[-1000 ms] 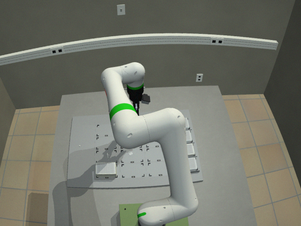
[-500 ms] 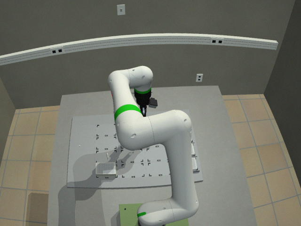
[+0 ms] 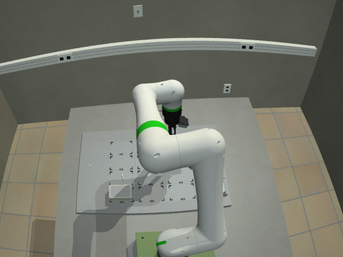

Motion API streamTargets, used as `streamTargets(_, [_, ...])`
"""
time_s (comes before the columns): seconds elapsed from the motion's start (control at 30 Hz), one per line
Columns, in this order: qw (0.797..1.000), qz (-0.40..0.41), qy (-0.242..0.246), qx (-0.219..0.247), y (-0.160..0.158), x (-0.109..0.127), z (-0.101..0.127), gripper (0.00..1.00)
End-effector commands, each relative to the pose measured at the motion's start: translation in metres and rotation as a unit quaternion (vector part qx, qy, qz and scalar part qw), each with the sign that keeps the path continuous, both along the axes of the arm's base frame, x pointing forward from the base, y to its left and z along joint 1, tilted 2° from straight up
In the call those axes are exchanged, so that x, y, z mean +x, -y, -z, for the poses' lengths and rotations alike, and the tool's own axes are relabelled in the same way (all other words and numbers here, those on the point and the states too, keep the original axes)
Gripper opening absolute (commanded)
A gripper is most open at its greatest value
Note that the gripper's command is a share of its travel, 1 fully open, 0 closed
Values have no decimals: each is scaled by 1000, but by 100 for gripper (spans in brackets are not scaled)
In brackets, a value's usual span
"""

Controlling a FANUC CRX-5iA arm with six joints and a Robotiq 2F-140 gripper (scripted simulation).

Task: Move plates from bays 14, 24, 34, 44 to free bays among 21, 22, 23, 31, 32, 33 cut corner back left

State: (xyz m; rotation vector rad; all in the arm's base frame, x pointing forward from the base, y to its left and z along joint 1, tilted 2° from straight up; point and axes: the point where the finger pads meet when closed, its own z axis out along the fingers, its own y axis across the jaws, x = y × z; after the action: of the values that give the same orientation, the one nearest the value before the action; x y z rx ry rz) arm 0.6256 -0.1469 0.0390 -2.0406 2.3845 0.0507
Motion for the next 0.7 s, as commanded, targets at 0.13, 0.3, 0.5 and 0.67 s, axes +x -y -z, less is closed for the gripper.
streamTargets(0.13, [1000, 0, 2, -1, 24, -23, 3, 70])
streamTargets(0.3, [1000, 0, 2, -1, 32, -31, 5, 70])
streamTargets(0.5, [1000, 0, 2, -1, 49, -48, 8, 70])
streamTargets(0.67, [1000, 0, 2, -1, 63, -62, 11, 70])
